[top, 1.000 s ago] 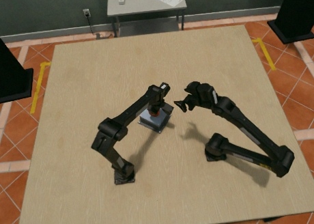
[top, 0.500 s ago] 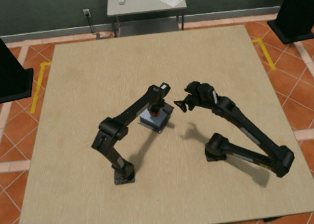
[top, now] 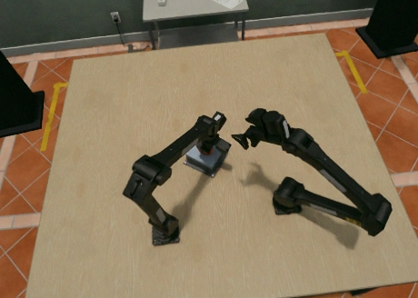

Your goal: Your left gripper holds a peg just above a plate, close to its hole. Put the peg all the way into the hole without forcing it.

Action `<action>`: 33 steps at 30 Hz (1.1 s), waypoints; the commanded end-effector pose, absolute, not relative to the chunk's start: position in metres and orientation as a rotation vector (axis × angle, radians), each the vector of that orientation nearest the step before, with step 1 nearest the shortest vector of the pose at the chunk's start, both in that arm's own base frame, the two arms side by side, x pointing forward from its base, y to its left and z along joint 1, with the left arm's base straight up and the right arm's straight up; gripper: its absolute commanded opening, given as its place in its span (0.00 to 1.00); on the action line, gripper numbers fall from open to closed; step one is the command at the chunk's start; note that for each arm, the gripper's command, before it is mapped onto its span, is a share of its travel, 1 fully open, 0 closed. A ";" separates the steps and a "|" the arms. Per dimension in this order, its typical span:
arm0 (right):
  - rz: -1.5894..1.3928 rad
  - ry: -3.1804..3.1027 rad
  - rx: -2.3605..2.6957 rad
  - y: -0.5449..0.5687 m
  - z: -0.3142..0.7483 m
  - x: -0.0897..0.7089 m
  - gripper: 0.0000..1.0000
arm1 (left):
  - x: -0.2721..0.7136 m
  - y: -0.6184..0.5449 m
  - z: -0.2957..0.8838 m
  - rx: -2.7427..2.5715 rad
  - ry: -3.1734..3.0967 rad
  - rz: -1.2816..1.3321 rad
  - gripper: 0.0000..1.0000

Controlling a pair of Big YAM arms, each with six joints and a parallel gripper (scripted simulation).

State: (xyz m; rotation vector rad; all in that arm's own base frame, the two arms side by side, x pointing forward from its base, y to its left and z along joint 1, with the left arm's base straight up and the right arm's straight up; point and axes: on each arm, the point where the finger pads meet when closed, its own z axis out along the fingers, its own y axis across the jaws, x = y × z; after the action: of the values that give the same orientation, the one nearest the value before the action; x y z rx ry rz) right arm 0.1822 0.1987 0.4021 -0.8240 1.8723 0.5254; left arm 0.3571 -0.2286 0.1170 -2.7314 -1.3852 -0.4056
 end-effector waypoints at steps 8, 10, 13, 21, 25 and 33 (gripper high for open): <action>0.530 1.857 -0.814 0.199 0.416 0.183 1.00 | 0.370 -0.237 0.136 -2.740 -1.436 -0.436 0.40; 0.530 1.857 -0.814 0.199 0.416 0.183 1.00 | 0.370 -0.237 0.136 -2.740 -1.436 -0.436 0.40; 0.530 1.857 -0.814 0.199 0.416 0.183 1.00 | 0.370 -0.237 0.136 -2.740 -1.435 -0.436 0.40; 0.530 1.857 -0.814 0.199 0.416 0.183 1.00 | 0.362 -0.231 0.139 -2.742 -1.438 -0.442 0.70; 0.530 1.857 -0.814 0.199 0.416 0.183 1.00 | 0.356 -0.237 0.156 -2.773 -1.443 -0.470 0.70; 0.530 1.857 -0.814 0.199 0.416 0.183 1.00 | 0.358 -0.246 0.172 -2.769 -1.439 -0.462 0.93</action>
State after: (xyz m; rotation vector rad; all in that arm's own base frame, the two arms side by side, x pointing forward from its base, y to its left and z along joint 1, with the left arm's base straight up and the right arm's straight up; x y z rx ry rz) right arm 0.1822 0.1987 0.4021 -0.8241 1.8723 0.5254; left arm 0.3452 -0.2267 0.1584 -2.7578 -1.4227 -0.4417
